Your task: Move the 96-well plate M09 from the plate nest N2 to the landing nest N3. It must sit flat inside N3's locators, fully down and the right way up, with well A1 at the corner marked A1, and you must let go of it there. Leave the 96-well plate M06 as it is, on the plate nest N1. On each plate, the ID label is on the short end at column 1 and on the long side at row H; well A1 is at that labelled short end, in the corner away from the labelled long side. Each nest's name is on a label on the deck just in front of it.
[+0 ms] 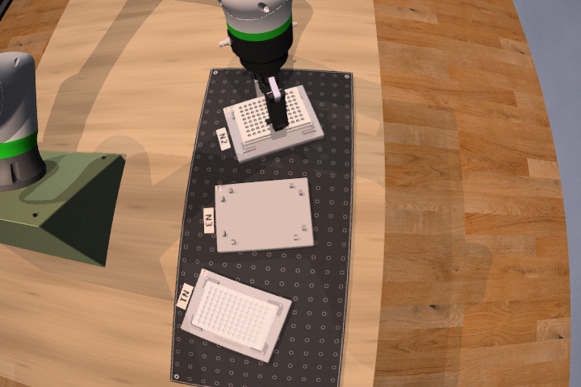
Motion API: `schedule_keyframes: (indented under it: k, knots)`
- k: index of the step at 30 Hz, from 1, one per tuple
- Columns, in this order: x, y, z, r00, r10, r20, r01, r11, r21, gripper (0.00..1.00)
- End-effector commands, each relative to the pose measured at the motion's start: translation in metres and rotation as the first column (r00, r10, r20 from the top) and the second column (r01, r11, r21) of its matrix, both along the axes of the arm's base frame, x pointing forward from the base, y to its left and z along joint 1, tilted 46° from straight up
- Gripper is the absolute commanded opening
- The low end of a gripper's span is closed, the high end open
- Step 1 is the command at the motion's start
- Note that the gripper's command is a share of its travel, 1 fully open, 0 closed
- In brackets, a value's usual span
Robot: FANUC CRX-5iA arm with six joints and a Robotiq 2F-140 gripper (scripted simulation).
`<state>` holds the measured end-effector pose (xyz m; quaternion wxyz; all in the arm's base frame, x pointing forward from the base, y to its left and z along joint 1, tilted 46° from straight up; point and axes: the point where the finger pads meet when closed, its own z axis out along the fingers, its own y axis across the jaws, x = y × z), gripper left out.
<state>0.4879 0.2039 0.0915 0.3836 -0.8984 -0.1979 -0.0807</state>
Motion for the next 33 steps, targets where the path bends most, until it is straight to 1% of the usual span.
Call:
schedule_keyframes:
  k: [1, 13, 33]
  knots:
    - [0.000, -0.004, 0.004, 1.000, 0.000, 0.000, 0.000, 1.000, 0.000, 0.00]
    - [0.000, -0.022, 0.021, 1.000, 0.000, 0.000, 0.000, 1.000, 0.000, 0.00]
    - [0.000, -0.024, 0.023, 1.000, 0.000, 0.000, 0.000, 1.000, 0.000, 0.00]
